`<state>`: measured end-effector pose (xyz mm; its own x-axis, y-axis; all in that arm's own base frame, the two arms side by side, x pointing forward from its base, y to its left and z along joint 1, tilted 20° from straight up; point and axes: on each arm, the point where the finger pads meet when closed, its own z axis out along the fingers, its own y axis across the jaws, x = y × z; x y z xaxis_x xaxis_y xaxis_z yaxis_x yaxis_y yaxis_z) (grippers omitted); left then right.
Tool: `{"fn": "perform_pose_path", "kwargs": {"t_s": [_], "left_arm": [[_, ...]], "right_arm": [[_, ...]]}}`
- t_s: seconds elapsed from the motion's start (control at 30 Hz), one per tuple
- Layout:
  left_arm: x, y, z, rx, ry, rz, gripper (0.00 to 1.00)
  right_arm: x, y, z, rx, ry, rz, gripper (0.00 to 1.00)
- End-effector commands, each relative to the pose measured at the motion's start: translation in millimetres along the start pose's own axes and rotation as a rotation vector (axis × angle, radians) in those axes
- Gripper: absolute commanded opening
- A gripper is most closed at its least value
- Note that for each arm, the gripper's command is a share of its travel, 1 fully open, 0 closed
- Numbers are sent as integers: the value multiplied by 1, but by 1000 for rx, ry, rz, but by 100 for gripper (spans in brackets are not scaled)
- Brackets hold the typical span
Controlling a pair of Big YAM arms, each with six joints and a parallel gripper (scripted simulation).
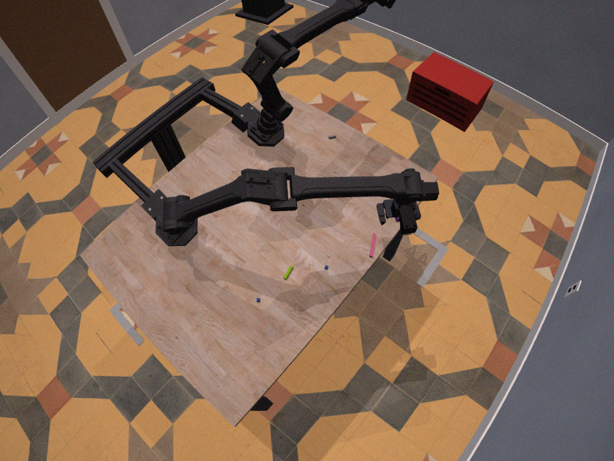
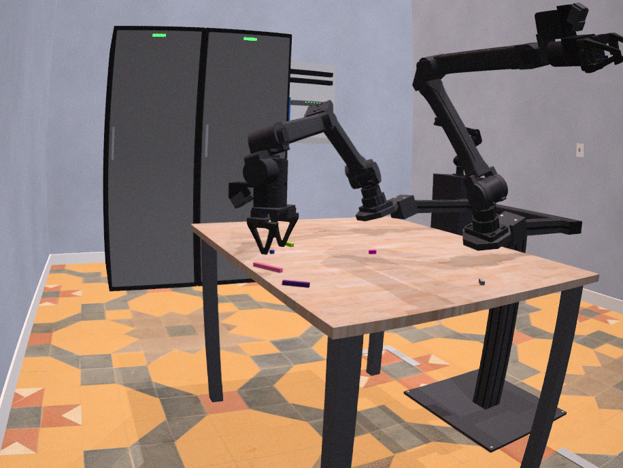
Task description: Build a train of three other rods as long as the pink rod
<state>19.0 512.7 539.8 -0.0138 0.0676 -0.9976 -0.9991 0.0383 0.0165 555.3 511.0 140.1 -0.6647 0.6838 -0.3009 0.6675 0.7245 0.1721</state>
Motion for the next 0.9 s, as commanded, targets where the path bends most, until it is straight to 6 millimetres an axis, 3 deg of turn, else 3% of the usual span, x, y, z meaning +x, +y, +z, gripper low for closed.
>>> {"fn": "perform_pose_path", "kwargs": {"t_s": [0.0, 0.33, 0.43, 0.5, 0.57, 0.87], "left_arm": [[-11, 7, -6, -17, -32, -15, 100], [-11, 7, -6, -17, -32, -15, 100], [-11, 7, -6, -17, -32, -15, 100], [-11, 7, -6, -17, -32, -15, 100], [-11, 7, -6, -17, -32, -15, 100], [-11, 7, -6, -17, -32, -15, 100]], "right_arm": [[-3, 15, -26, -47, -1, -7, 100], [-3, 15, -26, -47, -1, -7, 100], [29, 17, -18, -36, 1, -63, 100], [62, 19, -17, -35, 6, -126, 100], [62, 19, -17, -35, 6, -126, 100], [185, 14, -16, -33, 12, -363, 100]]}}
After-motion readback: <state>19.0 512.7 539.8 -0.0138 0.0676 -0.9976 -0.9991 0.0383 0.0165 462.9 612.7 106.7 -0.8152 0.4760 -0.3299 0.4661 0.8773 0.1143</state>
